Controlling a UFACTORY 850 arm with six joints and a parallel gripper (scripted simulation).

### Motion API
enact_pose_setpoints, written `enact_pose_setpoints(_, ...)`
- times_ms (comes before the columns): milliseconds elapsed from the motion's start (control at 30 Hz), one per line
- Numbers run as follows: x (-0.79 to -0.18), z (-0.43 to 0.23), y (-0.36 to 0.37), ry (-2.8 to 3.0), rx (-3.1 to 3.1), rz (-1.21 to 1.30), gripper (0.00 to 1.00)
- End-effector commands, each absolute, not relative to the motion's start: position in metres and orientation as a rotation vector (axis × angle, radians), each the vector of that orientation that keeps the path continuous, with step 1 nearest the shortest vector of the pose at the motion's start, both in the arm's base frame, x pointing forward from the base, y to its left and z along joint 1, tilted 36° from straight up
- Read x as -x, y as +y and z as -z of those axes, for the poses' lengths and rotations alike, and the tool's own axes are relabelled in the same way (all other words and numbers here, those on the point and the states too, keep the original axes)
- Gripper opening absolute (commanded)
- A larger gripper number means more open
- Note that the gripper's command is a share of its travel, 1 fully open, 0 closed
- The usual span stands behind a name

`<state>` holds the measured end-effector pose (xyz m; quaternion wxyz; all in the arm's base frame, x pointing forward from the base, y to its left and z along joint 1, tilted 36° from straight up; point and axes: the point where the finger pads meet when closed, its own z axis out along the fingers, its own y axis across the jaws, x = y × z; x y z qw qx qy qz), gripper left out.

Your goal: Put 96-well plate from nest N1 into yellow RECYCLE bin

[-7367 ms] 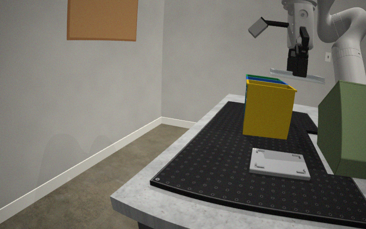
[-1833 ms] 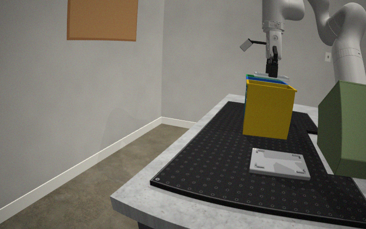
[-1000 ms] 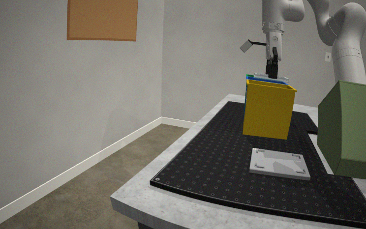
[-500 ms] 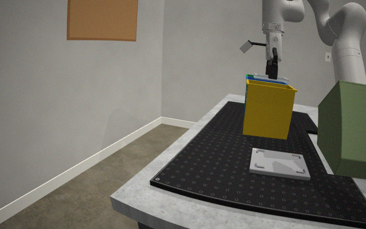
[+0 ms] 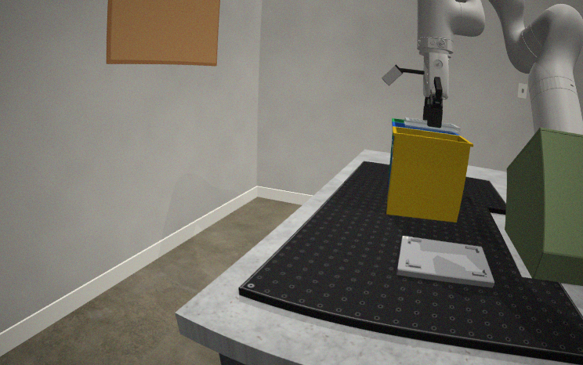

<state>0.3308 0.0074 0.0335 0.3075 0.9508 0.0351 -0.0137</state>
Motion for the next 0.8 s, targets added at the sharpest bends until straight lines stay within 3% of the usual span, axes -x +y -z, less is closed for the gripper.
enact_pose_setpoints(0, -0.3314, -0.0331, 0.0075, 0.093, -2.515, 0.035, 0.0)
enact_pose_setpoints(367, -0.3314, -0.032, 0.0067, 0.093, -2.515, 0.035, 0.0)
enact_pose_setpoints(400, -0.3314, -0.0314, 0.0062, 0.093, -2.515, 0.035, 1.0)
enact_pose_setpoints(767, -0.3314, -0.0315, 0.0063, 0.093, -2.515, 0.035, 1.0)
